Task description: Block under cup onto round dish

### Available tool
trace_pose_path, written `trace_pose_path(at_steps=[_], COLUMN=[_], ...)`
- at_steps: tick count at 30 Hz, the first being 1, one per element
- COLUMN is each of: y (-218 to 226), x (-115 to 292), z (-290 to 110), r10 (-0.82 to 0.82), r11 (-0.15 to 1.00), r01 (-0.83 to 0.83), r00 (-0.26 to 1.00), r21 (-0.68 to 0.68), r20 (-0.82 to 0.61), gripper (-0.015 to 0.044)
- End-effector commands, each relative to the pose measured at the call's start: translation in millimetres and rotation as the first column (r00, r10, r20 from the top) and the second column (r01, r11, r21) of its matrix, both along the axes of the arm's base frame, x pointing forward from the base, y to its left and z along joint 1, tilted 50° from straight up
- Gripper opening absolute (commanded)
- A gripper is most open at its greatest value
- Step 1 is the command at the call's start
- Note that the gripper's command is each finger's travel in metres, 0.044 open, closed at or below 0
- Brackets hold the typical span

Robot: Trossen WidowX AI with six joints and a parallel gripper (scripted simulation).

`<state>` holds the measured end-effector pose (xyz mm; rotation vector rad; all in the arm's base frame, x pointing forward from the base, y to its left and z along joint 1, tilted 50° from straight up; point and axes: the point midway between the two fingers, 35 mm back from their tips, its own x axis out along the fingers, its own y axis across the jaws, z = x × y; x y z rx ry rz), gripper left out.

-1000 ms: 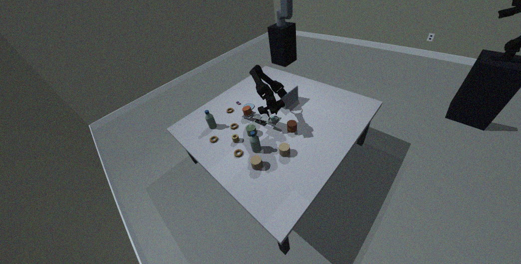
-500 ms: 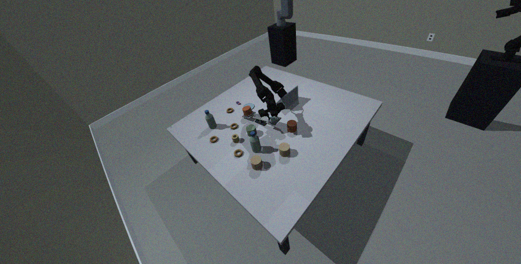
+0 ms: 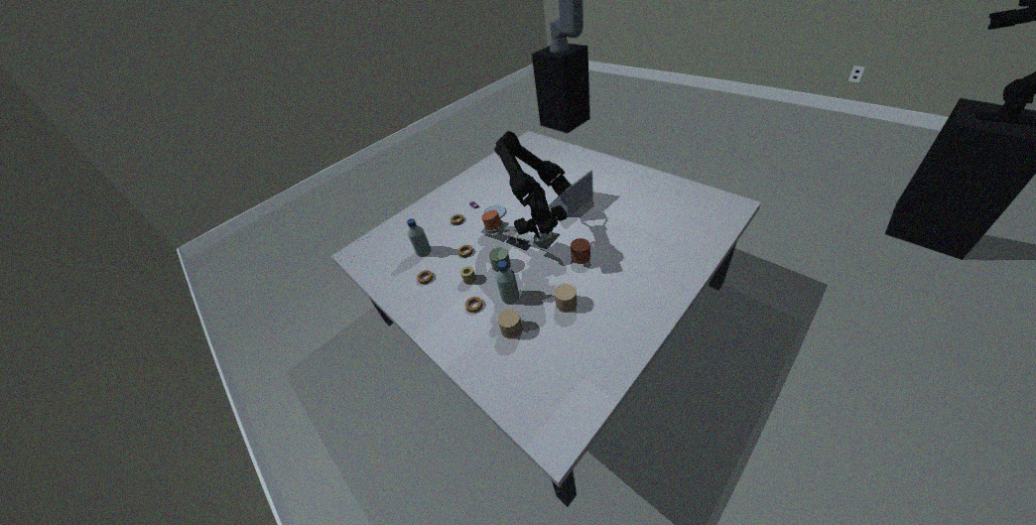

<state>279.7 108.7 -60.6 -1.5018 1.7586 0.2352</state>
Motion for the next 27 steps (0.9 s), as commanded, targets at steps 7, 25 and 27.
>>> trace_pose_path(at_steps=[7,25,27], y=[2,64,69], x=[0,-1,-2], z=[4,54,60], r10=[-0.006,0.003,0.004], r11=[1.0,1.0,1.0], r01=[0.006,-0.003,-0.004], r00=[0.999,1.0,1.0], r21=[-0.003,0.003,0.003], r20=[0.035,0.001,-0.004], gripper=[0.0,0.0,0.0])
